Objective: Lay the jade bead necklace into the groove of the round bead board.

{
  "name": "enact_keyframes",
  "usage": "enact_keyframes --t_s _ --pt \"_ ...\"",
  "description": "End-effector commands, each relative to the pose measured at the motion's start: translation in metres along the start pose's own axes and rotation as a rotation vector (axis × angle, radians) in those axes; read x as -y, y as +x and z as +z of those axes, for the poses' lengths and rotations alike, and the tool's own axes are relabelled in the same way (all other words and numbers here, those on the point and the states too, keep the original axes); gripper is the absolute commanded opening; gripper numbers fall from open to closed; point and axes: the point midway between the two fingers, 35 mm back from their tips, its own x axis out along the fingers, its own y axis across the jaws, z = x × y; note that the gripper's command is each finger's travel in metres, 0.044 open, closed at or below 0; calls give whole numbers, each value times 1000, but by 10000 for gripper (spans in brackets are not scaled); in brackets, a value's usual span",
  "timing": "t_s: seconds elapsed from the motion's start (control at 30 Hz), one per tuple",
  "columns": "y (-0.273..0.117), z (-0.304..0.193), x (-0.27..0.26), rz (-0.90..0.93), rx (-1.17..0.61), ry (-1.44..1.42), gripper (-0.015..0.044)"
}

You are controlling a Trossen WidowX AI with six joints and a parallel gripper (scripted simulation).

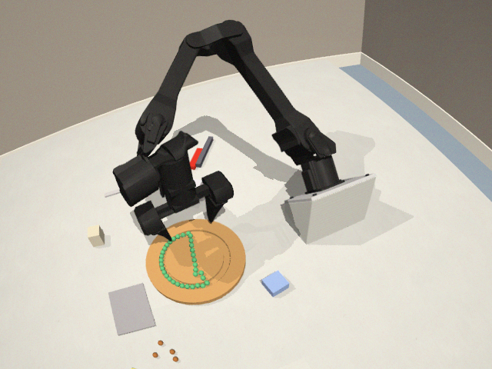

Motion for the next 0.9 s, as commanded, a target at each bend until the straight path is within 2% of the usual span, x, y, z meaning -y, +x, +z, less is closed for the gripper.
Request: enact_keyframes --t_s 0.0,0.23,0.3,0.63,0.87 --pt "0 1 0 1 1 4 440" --pt "0 1 0 1 1 4 440" --pt "-1 0 0 1 1 -63 387" --pt "-12 -3 -3 2 0 -1073 125" --pt "-20 -6 -4 2 1 -1753 120"
